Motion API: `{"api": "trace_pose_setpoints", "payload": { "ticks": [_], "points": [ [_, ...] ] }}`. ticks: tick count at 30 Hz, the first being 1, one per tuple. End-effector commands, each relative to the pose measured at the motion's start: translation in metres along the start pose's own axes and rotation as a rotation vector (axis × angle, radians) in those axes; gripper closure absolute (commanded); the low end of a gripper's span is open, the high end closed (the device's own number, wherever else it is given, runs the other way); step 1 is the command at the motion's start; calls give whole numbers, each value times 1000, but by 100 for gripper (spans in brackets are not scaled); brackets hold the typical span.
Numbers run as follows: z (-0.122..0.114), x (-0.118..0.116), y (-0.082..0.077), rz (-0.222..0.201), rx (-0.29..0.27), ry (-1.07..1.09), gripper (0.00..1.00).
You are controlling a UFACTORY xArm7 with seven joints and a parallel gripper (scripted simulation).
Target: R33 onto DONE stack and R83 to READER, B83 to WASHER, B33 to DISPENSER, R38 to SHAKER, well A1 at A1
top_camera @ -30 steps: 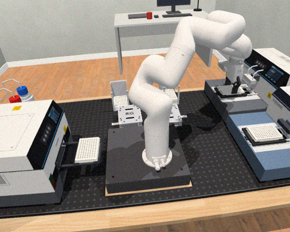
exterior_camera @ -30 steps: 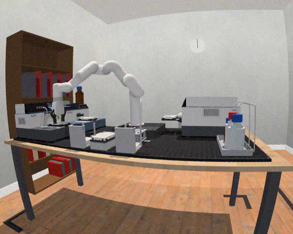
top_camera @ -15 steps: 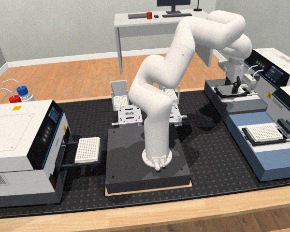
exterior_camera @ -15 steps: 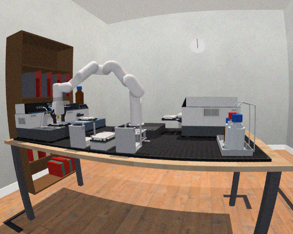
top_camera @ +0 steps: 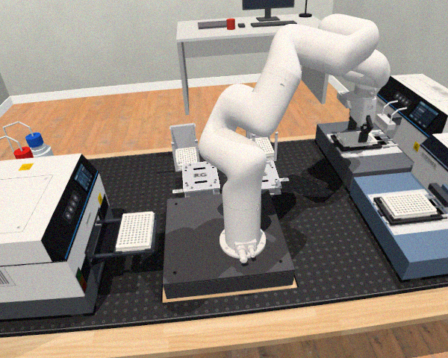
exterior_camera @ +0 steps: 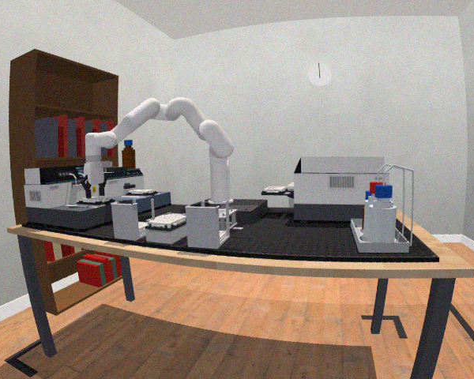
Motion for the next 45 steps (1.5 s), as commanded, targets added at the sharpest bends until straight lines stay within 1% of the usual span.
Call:
{"api": "trace_pose_setpoints", "payload": {
  "ticks": [1, 7, 9, 24, 26, 41, 45],
  "points": [
    [-1, 1, -8, -4, -3, 0, 0],
    [-1, 1, -16, -4, -3, 0, 0],
    [-1, 1, -16, -4, -3, 0, 0],
    [-1, 1, -36, -4, -3, 0, 0],
    [-1, 1, -36, -4, -3, 0, 0],
    [-1, 1, -56, -4, -3, 0, 0],
    [-1, 1, -59, -4, -3, 0, 0]
  ]
}}
Point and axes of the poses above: the point where the finger pads meet when closed, its own y axis out along the fingers, its own x axis across the jaws, z = x × y, the point moved 6 cm from there along -y, back along the fingers, and after that the axes turned 13 degrees about y, right-handed, at the moved point
